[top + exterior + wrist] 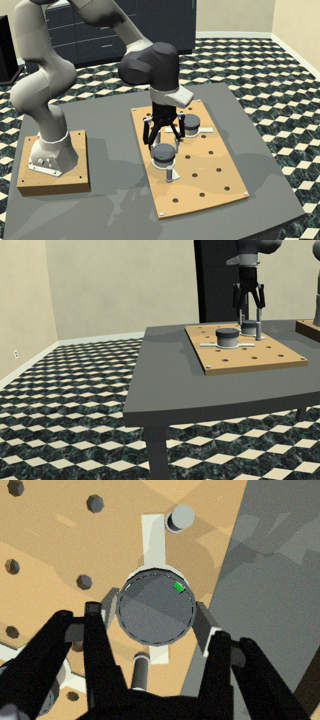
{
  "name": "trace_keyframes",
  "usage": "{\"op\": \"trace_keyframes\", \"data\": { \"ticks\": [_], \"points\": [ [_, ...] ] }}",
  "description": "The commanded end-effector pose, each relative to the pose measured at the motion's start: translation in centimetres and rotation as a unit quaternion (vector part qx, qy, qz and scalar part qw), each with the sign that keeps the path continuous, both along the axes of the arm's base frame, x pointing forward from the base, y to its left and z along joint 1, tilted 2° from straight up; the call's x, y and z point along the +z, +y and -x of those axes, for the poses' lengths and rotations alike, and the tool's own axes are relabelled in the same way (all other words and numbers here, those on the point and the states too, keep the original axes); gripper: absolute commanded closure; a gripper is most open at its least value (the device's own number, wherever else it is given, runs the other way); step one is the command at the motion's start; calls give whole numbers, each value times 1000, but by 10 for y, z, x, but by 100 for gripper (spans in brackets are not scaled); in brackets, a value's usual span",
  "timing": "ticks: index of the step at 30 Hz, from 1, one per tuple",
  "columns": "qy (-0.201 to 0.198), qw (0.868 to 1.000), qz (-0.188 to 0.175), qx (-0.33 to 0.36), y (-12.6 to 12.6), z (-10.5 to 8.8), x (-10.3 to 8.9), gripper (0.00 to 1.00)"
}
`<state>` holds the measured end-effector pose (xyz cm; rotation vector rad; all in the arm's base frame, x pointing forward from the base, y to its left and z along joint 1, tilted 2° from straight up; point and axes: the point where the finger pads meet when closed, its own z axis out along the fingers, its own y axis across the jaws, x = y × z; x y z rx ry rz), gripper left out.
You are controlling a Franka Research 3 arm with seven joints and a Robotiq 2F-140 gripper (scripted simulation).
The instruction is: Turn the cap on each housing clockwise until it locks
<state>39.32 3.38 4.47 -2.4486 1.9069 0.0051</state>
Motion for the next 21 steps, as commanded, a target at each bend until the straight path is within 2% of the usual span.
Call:
{"op": "trace_keyframes", "data": {
  "ticks": [1,17,18,21],
  "points": [
    [0,1000,-3,-26,2,-2,0,90],
    [0,1000,-3,-26,2,-2,0,90],
    [0,1000,-3,-26,2,-2,0,22],
    [0,1000,-3,-26,2,-2,0,22]
  ]
}}
